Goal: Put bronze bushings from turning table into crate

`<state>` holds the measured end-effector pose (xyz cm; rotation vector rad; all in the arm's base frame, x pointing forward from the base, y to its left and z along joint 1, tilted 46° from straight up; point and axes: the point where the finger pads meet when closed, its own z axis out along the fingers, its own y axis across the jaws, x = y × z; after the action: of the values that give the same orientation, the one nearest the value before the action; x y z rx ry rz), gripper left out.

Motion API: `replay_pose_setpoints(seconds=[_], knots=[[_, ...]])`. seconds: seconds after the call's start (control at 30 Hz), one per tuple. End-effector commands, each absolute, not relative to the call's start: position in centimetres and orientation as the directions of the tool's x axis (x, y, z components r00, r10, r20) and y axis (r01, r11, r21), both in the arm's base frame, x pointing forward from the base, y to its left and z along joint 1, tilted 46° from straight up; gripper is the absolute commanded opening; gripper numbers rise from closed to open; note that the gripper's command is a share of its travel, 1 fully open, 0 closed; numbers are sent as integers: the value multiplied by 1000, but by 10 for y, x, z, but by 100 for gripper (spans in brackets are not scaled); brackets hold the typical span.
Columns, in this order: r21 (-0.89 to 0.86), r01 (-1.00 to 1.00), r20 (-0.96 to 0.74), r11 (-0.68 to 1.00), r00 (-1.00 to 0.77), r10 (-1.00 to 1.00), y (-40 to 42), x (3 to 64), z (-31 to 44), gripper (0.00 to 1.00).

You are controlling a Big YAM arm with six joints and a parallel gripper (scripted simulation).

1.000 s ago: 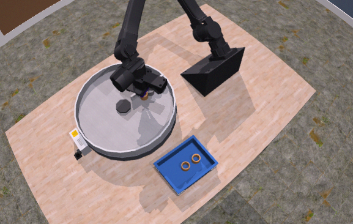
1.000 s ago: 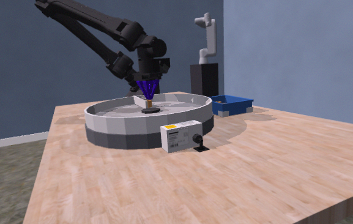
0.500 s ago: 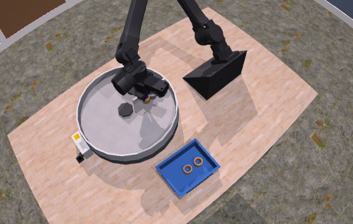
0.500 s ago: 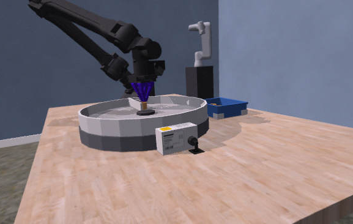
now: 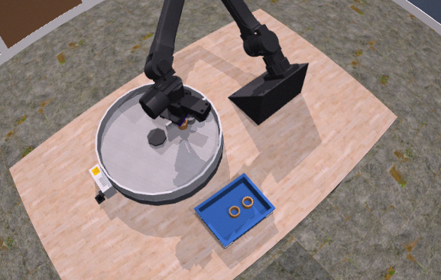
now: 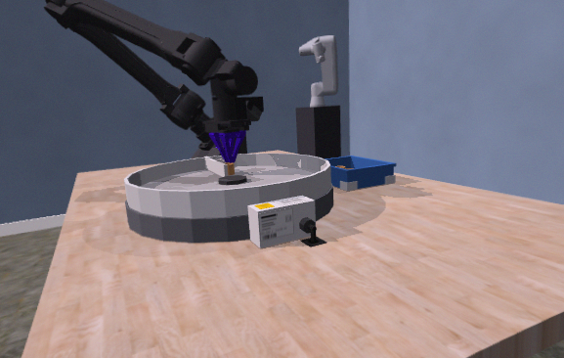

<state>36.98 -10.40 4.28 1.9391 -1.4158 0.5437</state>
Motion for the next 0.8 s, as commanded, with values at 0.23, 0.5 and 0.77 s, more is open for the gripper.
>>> replay_pose_setpoints(seconds=[0.23,0.5,0.77], knots=[[231,-953,682,-196,302,-667,-106,384,53,13],[259,-947,674,-191,319,-666,-115,378,37,13],[238,-950,680,-205,313,-663,-111,383,44,13]])
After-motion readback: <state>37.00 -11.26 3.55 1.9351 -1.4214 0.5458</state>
